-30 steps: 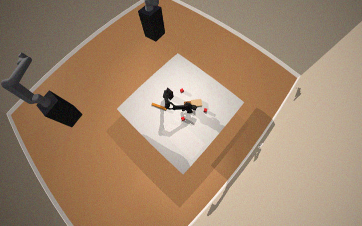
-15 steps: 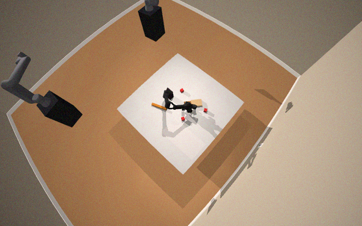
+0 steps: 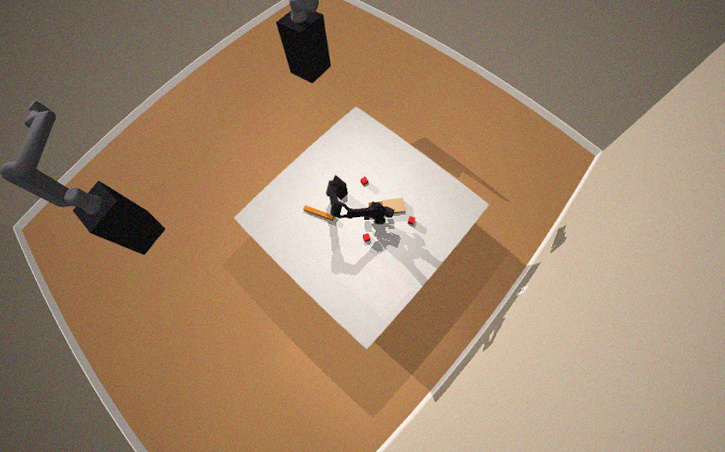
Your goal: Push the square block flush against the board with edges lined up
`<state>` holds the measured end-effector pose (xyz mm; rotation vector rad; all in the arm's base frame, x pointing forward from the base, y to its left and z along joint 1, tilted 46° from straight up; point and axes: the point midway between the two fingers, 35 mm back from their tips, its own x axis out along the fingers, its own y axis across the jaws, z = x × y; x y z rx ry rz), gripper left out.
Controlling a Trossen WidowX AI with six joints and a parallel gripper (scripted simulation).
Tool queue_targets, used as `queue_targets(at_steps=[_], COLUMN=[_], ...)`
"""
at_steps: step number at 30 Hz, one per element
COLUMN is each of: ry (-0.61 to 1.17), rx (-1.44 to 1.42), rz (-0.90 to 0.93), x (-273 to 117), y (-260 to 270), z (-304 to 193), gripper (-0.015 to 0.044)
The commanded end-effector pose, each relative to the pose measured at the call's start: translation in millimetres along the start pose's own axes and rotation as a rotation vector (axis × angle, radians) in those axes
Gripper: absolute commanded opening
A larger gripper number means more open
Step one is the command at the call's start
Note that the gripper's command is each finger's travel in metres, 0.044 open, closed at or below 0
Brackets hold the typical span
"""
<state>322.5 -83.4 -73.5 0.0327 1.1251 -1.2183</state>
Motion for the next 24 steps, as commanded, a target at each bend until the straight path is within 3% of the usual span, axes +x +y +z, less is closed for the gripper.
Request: queue_targets(at_steps=[1,24], ry=[0.006,0.006], rx=[-0.003,-0.003], rz=[-0.002,-0.001], x=[1,1], y=[-1,0], z=[-7,-2], gripper=[0.0,0.0])
